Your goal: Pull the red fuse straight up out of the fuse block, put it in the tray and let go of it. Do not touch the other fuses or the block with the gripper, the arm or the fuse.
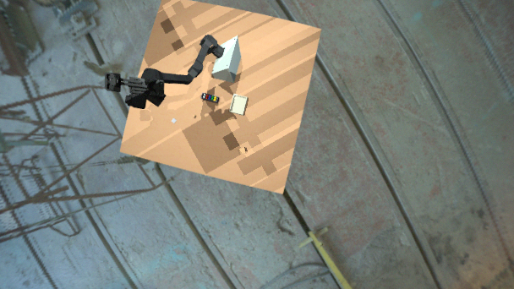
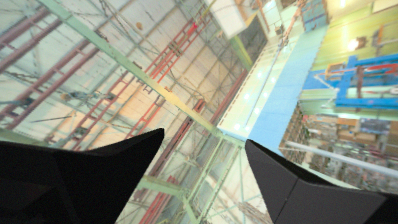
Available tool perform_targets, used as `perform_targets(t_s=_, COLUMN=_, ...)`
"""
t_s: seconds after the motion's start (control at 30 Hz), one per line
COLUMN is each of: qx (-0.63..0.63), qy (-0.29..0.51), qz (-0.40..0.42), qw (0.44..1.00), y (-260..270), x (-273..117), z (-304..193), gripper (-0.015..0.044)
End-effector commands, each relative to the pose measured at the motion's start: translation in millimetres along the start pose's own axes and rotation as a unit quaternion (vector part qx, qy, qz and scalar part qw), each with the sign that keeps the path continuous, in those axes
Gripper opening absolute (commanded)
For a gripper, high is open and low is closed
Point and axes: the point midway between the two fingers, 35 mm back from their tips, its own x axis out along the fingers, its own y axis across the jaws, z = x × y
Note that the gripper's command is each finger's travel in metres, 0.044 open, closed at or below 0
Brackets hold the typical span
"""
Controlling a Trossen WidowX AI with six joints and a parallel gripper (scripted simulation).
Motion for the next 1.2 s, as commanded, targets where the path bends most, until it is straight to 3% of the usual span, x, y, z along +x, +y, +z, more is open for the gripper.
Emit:
perform_targets(t_s=0.0, qx=-0.001, qy=0.002, qz=0.001, qw=1.0, y=1, x=1, z=-2, gripper=0.0374)
perform_targets(t_s=0.3, qx=-0.052, qy=0.105, qz=0.052, qw=0.992, y=50, x=37, z=-123, gripper=0.0138)
perform_targets(t_s=0.4, qx=-0.077, qy=0.094, qz=0.074, qw=0.99, y=60, x=33, z=-128, gripper=0.0074)
perform_targets(t_s=0.77, qx=-0.155, qy=0.219, qz=0.189, qw=0.945, y=115, x=25, z=-291, gripper=0.0074)
perform_targets(t_s=0.97, qx=-0.161, qy=0.315, qz=0.245, qw=0.903, y=139, x=-12, z=-387, gripper=0.0074)
perform_targets(t_s=1.17, qx=-0.138, qy=0.369, qz=0.294, qw=0.871, y=159, x=-54, z=-438, gripper=0.0074)
